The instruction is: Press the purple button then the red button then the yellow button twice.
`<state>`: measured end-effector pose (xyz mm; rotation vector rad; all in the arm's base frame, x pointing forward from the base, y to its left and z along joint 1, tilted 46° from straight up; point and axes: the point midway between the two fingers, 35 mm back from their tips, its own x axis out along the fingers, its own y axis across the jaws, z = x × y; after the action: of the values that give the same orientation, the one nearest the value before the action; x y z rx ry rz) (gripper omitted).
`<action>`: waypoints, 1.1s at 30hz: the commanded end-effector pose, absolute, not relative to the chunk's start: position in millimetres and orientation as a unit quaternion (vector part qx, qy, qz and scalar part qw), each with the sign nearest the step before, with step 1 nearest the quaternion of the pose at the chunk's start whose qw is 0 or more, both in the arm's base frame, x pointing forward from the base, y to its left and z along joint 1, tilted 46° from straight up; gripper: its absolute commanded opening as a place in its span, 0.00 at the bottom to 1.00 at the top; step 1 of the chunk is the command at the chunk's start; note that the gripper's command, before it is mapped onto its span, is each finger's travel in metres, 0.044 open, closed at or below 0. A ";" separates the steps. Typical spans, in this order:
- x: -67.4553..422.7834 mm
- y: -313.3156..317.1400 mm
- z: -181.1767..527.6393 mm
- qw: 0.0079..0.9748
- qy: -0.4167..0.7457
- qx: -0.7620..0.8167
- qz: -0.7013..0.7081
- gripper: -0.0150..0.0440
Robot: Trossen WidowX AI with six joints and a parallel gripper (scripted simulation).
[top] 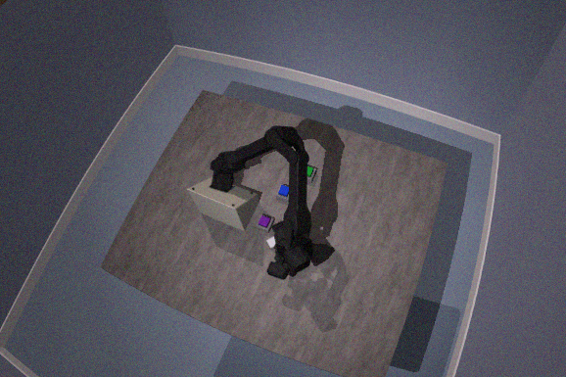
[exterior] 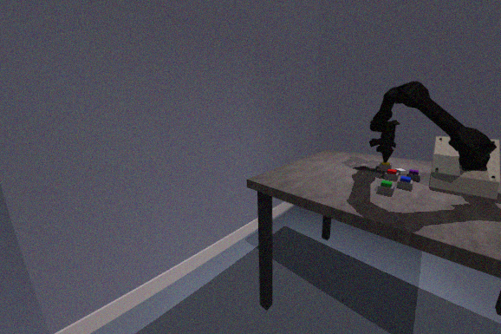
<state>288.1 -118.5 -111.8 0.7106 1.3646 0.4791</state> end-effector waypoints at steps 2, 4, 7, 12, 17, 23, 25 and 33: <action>285.6 -115.6 -112.6 0.688 0.613 0.323 0.215 0.29; 285.6 -115.6 -112.6 0.688 0.613 0.323 0.215 0.29; 285.9 -125.3 -104.8 0.691 0.612 0.320 0.214 0.29; 280.3 -139.2 -89.1 0.688 0.614 0.323 0.214 0.29; 300.7 -116.2 -36.5 0.689 0.617 0.319 0.206 0.51; 313.5 -61.0 50.9 0.691 0.618 0.317 0.201 0.78; 310.8 -40.0 78.2 0.691 0.618 0.317 0.201 0.87; 266.2 43.6 172.4 0.687 0.614 0.326 0.214 0.93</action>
<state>286.4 21.4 152.5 0.7084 1.3634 0.4704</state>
